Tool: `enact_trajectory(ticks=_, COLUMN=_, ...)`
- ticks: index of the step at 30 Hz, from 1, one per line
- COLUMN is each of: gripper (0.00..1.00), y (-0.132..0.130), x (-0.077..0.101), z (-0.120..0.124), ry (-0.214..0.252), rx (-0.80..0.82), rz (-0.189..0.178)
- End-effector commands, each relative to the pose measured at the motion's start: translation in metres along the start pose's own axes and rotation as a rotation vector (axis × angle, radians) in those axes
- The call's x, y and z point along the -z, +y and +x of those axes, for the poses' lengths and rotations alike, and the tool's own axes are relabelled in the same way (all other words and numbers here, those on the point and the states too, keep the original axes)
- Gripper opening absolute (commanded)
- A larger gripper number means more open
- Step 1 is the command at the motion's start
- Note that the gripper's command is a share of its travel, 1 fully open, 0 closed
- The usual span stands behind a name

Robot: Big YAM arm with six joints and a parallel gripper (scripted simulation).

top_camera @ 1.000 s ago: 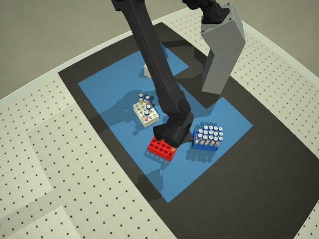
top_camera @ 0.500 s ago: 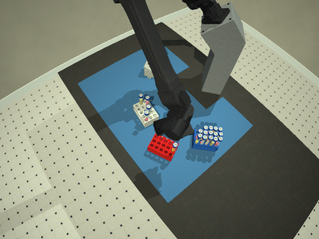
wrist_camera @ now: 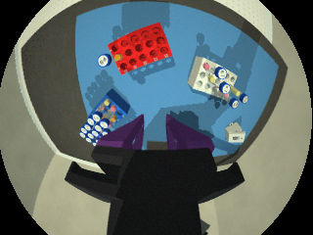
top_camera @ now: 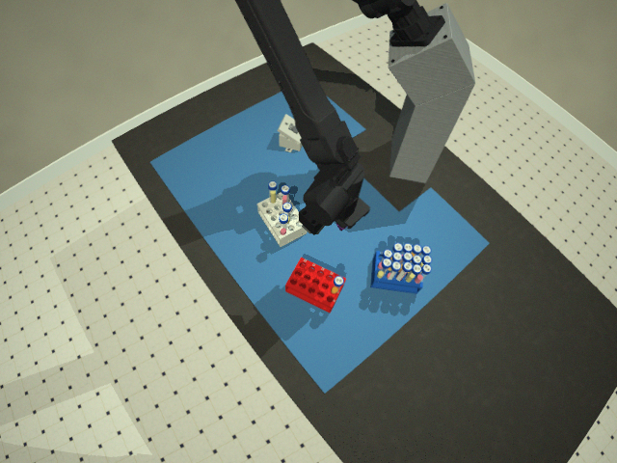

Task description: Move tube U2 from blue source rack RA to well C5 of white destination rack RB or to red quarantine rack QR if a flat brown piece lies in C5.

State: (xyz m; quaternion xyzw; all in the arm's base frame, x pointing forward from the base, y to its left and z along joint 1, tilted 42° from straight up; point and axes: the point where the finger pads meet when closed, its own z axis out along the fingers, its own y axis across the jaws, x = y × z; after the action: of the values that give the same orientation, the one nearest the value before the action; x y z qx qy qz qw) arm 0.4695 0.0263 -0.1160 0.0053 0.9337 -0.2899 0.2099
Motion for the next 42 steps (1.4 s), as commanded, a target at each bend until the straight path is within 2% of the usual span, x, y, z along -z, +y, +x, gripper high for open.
enact_trajectory(ticks=1, gripper=0.30, y=0.0075, x=0.0166, z=-0.0121, ry=-0.057, rx=0.195, rz=-0.017)
enact_trajectory(ticks=3, gripper=0.30, y=0.0075, x=0.0166, z=-0.0121, ry=-0.057, rx=0.195, rz=-0.017)
enact_trajectory(ticks=4, gripper=0.30, y=0.0144, x=0.0077, z=-0.0082, ry=-0.043, rx=0.240, rz=-0.014)
enact_trajectory(ticks=8, gripper=0.30, y=0.0054, x=0.0086, z=-0.0133, ry=-0.047, rx=0.353, rz=-0.007)
enact_trajectory(ticks=18, gripper=0.30, y=0.0060, x=0.0086, z=-0.0131, ry=-0.046, rx=0.688, rz=0.000)
enact_trajectory(ticks=20, gripper=0.30, y=0.0060, x=0.0086, z=-0.0131, ry=-0.046, rx=0.688, rz=0.000)
enact_trajectory(ticks=35, gripper=0.30, y=0.0063, x=0.0085, z=-0.0128, ry=-0.046, rx=1.190, rz=0.010)
enact_trajectory(ticks=37, gripper=0.30, y=0.0063, x=0.0085, z=-0.0128, ry=-0.046, rx=1.190, rz=0.010)
enact_trajectory(ticks=42, gripper=0.30, y=0.0063, x=0.0084, z=-0.0126, ry=-0.045, rx=1.356, rz=0.014)
